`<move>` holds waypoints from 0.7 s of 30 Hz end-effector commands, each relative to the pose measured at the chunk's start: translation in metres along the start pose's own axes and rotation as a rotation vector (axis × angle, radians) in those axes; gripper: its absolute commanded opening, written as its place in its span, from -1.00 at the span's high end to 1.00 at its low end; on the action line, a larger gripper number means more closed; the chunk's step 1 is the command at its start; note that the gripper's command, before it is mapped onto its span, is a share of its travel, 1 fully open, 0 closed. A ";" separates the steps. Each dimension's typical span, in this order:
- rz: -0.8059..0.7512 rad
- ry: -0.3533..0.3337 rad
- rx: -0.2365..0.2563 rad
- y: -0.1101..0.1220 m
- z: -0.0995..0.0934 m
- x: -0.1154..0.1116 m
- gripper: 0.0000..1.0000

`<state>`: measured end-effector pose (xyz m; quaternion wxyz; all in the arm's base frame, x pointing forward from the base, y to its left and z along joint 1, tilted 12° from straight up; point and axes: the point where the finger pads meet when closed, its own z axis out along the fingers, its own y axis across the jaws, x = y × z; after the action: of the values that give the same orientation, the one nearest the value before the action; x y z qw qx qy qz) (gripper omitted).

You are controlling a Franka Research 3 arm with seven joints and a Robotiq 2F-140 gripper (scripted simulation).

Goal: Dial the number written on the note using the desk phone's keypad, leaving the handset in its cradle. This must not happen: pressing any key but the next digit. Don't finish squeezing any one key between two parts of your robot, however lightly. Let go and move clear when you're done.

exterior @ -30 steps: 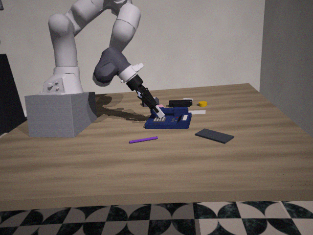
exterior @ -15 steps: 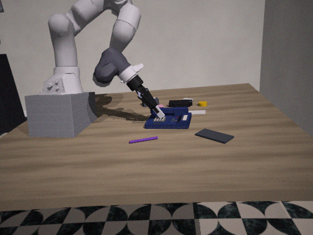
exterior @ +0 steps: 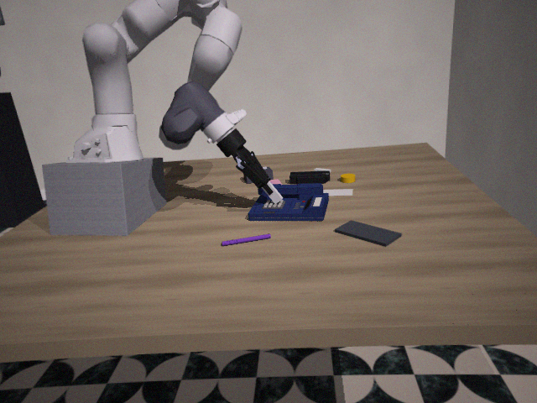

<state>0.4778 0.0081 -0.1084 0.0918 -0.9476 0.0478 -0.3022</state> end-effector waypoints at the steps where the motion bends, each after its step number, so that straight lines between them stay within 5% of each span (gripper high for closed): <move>1: 0.000 0.001 0.001 -0.001 0.001 -0.001 1.00; 21: 0.000 0.001 0.001 -0.001 -0.007 0.005 1.00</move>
<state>0.4781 0.0073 -0.1040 0.0920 -0.9470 0.0491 -0.3037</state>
